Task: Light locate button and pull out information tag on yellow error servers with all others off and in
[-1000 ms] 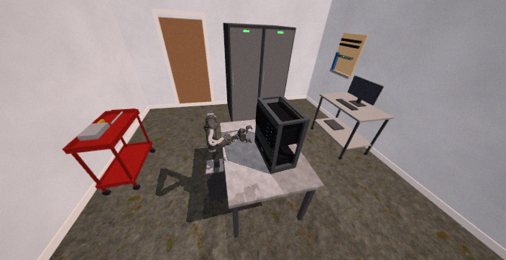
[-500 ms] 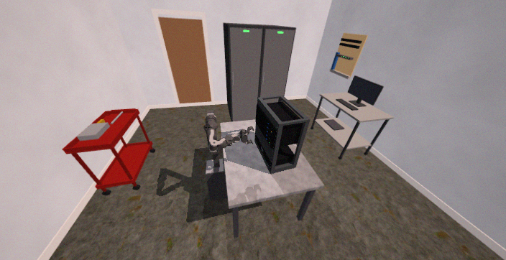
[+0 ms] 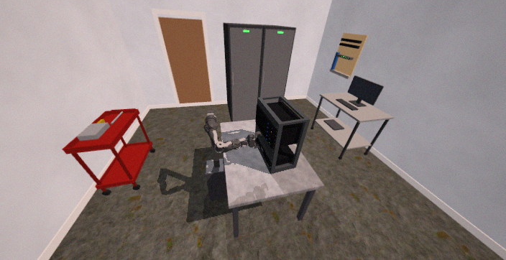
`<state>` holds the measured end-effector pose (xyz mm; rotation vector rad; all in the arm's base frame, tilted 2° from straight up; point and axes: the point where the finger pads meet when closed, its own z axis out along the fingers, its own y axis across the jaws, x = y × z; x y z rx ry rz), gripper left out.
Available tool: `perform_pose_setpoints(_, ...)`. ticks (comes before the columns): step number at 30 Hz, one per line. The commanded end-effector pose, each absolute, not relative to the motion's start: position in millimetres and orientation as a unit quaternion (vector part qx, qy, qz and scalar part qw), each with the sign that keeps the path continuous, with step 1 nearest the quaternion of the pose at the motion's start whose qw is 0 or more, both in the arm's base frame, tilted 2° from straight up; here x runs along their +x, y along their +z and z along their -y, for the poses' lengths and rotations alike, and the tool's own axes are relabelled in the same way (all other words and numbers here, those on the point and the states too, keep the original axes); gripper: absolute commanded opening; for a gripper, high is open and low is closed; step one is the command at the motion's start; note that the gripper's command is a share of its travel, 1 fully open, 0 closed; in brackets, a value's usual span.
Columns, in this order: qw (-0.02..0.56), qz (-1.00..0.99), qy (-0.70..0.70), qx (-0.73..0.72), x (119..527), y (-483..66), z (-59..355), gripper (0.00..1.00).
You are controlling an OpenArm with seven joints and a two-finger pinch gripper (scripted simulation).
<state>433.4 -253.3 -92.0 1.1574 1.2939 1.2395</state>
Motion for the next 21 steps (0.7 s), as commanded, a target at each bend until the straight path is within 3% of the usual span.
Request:
perform_pose_setpoints(1, 0.479, -0.539, 0.516, 0.463, 438.6, -93.8, 251.4, 1.0)
perform_pose_setpoints(21, 0.478, -0.539, 0.516, 0.463, 478.2, -116.4, 270.4, 1.0)
